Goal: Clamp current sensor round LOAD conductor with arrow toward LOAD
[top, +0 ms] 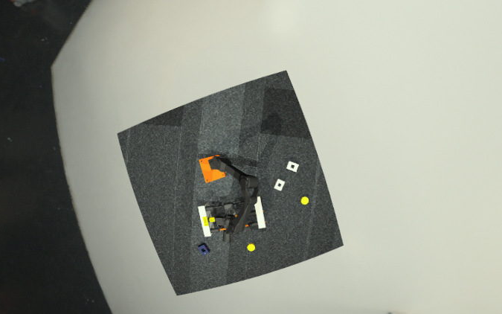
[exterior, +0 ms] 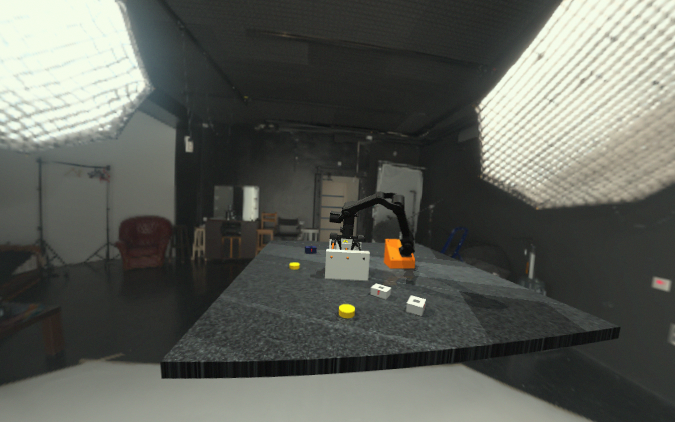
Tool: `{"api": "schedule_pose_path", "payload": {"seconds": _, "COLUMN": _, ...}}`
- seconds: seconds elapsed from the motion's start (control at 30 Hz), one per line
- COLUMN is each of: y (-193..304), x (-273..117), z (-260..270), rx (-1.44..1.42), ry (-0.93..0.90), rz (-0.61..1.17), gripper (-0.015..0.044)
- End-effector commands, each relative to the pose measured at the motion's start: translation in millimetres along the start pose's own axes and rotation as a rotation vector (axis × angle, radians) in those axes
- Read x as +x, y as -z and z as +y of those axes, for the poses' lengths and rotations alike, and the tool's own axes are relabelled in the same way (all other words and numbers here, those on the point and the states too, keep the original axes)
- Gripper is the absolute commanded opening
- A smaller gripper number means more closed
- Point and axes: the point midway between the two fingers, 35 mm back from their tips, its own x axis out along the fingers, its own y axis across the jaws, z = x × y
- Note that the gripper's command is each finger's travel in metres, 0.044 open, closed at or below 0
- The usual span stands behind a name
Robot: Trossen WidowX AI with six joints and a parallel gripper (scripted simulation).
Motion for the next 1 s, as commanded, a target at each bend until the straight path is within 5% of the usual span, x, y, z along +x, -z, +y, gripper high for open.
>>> {"api": "schedule_pose_path", "payload": {"seconds": 0.0, "y": 0.0, "x": 0.0, "z": 0.0, "rx": 0.0, "ry": 0.0, "rz": 0.0, "gripper": 0.017}}
{"api": "schedule_pose_path", "payload": {"seconds": 0.33, "y": 0.0, "x": 0.0, "z": 0.0, "rx": 0.0, "ry": 0.0, "rz": 0.0, "gripper": 0.0103}}
{"api": "schedule_pose_path", "payload": {"seconds": 0.47, "y": -0.5, "x": -1.0, "z": 0.5, "rx": 0.001, "ry": -0.045, "rz": -0.001, "gripper": 0.0}}
{"api": "schedule_pose_path", "payload": {"seconds": 0.97, "y": -0.6, "x": -0.2, "z": 1.2, "rx": -0.004, "ry": -0.049, "rz": -0.003, "gripper": 0.0}}
